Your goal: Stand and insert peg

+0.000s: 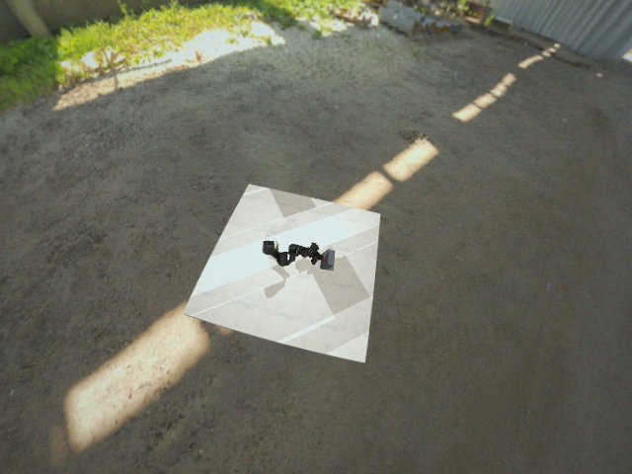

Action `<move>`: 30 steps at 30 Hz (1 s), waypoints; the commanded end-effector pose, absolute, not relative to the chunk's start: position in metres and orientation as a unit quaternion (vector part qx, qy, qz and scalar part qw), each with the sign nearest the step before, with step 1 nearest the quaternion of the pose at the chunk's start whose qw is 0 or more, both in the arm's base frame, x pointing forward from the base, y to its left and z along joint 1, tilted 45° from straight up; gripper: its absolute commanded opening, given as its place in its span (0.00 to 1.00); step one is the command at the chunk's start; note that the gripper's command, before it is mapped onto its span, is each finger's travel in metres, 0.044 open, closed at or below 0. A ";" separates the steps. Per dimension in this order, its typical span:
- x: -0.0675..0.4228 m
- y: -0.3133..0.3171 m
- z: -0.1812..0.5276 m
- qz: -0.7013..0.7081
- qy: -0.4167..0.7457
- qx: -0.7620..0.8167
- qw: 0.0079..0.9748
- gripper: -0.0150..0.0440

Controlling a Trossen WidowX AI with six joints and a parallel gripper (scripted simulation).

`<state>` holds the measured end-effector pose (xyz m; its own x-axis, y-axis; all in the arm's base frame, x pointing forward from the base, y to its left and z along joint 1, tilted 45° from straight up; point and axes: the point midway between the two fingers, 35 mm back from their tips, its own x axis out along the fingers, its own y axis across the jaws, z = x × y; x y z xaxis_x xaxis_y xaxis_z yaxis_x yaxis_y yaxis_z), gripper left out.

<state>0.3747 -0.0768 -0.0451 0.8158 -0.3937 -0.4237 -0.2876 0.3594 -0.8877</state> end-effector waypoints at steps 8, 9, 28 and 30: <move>0.373 -0.076 -0.045 -0.035 0.302 -0.565 0.767 0.92; 0.373 -0.076 -0.044 -0.035 0.302 -0.565 0.767 0.97; 0.353 -0.062 -0.031 -0.033 0.302 -0.565 0.767 1.00; 0.351 -0.060 -0.030 -0.033 0.302 -0.565 0.767 1.00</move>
<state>0.3562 -0.0613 -0.0300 0.8202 -0.3888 -0.4197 -0.2870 0.3549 -0.8897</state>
